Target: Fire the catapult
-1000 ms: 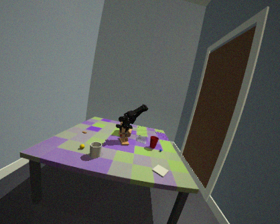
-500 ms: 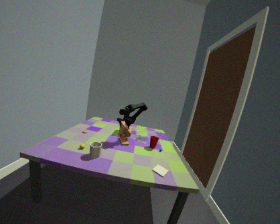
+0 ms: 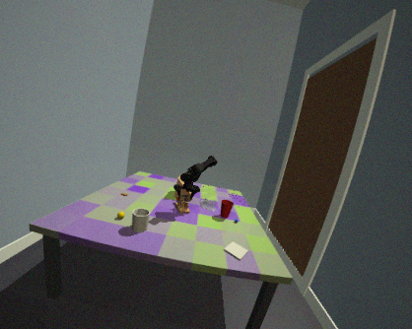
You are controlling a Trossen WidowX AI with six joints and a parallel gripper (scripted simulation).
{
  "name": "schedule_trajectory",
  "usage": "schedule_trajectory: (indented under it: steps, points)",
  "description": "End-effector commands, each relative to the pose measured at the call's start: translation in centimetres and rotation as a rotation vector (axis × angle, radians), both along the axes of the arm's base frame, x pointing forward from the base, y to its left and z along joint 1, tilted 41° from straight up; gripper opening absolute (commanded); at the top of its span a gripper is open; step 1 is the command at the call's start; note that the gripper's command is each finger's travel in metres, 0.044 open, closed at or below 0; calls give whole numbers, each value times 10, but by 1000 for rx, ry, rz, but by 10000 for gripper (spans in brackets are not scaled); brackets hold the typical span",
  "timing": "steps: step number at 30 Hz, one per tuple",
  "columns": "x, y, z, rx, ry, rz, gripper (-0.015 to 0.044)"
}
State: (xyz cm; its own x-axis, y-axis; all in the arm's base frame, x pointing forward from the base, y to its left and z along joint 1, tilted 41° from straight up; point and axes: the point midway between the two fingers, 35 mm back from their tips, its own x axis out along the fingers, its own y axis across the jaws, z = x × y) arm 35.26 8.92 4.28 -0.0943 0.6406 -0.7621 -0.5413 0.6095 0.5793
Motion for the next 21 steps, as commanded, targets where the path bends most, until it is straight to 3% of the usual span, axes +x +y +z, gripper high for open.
schedule_trajectory:
  steps: [1,21]
  points:
    - [-3,7,-9,5,10,-4,440]
    - [-4,27,-31,6,10,-4,440]
